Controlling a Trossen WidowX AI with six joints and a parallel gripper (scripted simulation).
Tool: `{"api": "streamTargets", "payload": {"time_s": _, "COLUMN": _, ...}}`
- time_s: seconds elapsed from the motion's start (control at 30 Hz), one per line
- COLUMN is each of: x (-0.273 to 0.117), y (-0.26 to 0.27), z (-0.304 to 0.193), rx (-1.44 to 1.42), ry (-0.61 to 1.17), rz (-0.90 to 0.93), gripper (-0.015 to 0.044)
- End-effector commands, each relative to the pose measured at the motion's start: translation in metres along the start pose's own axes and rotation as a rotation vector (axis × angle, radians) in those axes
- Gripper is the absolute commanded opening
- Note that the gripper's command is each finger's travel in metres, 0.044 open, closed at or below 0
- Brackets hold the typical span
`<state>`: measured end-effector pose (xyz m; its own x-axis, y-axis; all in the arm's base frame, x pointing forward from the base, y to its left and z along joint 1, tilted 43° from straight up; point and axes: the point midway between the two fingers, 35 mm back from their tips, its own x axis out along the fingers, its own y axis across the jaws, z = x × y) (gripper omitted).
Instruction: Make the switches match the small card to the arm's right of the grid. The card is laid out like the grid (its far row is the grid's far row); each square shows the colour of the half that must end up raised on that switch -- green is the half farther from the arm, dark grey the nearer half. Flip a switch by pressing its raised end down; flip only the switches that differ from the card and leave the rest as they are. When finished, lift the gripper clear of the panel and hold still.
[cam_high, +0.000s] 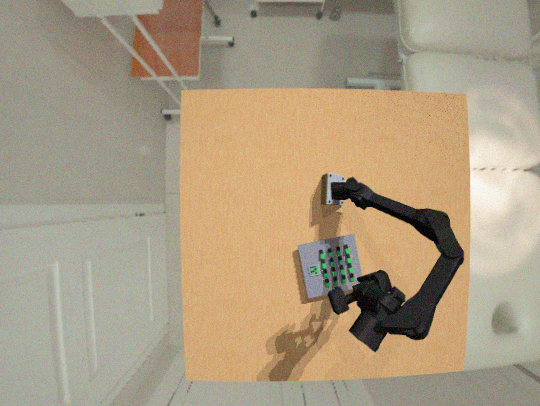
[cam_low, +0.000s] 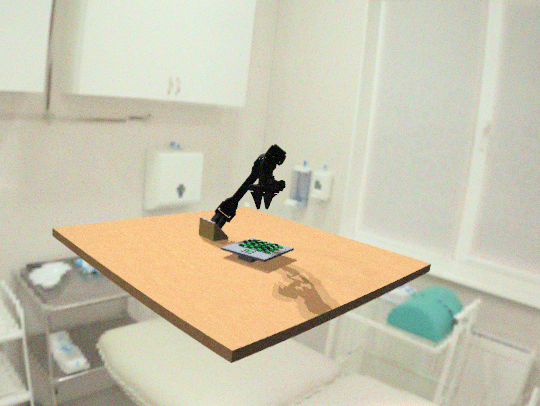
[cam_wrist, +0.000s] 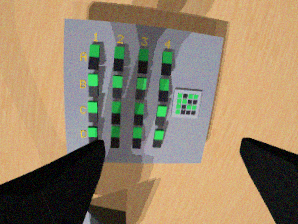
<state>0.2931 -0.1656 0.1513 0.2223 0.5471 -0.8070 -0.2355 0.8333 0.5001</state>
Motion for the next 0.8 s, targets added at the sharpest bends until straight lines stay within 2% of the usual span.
{"api": "streamTargets", "payload": {"time_s": 0.0, "x": 0.001, "y": 0.001, "z": 0.001, "rx": 0.000, "ry": 0.000, "rz": 0.002, "gripper": 0.0374}}
{"api": "streamTargets", "payload": {"time_s": 0.1, "x": 0.017, "y": 0.014, "z": 0.012, "rx": -0.003, "ry": 0.006, "rz": 0.025, "gripper": 0.0295}}
{"api": "streamTargets", "payload": {"time_s": 0.3, "x": 0.082, "y": 0.073, "z": 0.045, "rx": 0.092, "ry": 0.048, "rz": 0.135, "gripper": 0.0137}}
{"api": "streamTargets", "payload": {"time_s": 0.47, "x": 0.090, "y": 0.082, "z": 0.048, "rx": 0.113, "ry": 0.058, "rz": 0.150, "gripper": 0.0006}}
{"api": "streamTargets", "payload": {"time_s": 0.57, "x": 0.092, "y": 0.082, "z": 0.048, "rx": 0.113, "ry": 0.056, "rz": 0.149, "gripper": 0.0000}}
{"api": "streamTargets", "payload": {"time_s": 0.7, "x": 0.123, "y": 0.087, "z": 0.046, "rx": 0.115, "ry": 0.032, "rz": 0.149, "gripper": 0.0000}}
{"api": "streamTargets", "payload": {"time_s": 0.77, "x": 0.124, "y": 0.087, "z": 0.045, "rx": 0.115, "ry": 0.031, "rz": 0.149, "gripper": 0.0000}}
